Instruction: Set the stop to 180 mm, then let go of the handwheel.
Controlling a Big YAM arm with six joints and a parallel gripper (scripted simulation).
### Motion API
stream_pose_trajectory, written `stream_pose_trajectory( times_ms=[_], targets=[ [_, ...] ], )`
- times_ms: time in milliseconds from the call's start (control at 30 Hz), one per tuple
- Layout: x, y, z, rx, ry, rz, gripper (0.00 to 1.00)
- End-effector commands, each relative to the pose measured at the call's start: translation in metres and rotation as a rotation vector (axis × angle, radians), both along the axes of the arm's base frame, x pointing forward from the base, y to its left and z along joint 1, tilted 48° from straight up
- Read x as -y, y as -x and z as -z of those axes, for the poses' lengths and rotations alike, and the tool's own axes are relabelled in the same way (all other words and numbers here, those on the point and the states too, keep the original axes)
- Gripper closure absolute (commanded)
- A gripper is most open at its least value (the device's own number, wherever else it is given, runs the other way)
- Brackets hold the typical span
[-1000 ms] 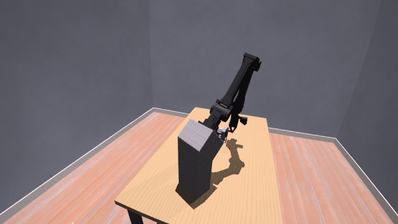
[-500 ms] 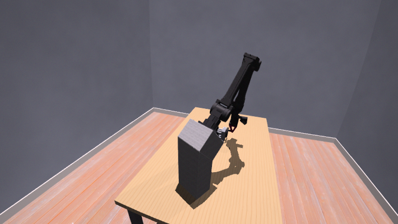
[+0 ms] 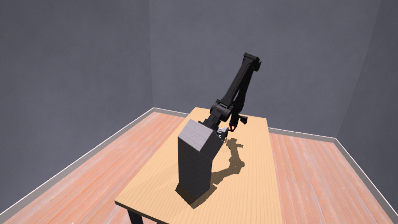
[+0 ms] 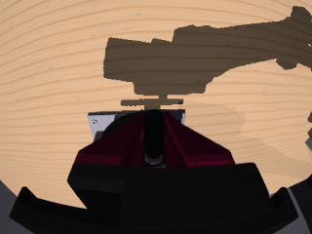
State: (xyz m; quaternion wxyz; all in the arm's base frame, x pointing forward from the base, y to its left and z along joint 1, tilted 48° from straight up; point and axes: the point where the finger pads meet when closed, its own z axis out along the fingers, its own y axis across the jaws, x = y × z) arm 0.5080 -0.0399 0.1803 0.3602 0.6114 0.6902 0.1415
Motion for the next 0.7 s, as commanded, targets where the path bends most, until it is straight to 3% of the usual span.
stream_pose_trajectory(
  times_ms=[0,533,667],
  targets=[
    [-0.016,-0.015,-0.058,0.103,-0.005,-0.021,0.94],
    [-0.019,-0.026,-0.068,0.122,-0.004,-0.025,0.94],
    [-0.02,-0.036,-0.051,0.091,-0.005,-0.029,0.94]
  ],
)
